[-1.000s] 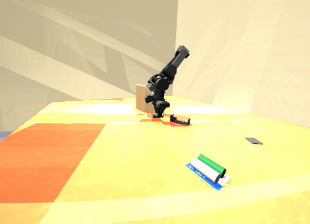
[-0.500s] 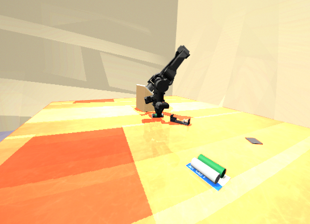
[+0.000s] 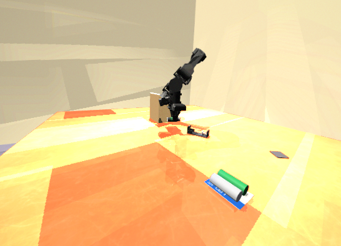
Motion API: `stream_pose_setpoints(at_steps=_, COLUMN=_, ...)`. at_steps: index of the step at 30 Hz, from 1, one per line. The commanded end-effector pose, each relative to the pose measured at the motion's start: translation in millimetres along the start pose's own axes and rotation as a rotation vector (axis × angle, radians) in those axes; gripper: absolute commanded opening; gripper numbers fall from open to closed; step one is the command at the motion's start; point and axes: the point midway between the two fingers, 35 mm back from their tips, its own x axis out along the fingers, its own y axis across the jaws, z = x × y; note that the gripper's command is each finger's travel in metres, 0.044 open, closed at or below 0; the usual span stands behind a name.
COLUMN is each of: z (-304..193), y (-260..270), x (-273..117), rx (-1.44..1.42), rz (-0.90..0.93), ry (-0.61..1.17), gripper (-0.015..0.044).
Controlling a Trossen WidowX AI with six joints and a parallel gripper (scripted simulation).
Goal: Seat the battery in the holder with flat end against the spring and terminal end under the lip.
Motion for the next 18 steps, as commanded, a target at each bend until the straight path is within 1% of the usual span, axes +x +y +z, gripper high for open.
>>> stream_pose_setpoints(at_steps=1, z=-0.8, y=1.5, x=-9.6, rx=-0.012, rz=0.007, ry=-0.006, gripper=0.008)
stream_pose_setpoints(at_steps=4, z=-3.1, y=5.7, x=-10.9, rx=-0.097, rz=0.007, ry=-0.007, gripper=0.008)
stream_pose_setpoints(at_steps=18, z=-30.0, y=42.1, x=-21.4, rx=-0.899, rz=0.007, ry=-0.019, gripper=0.008)
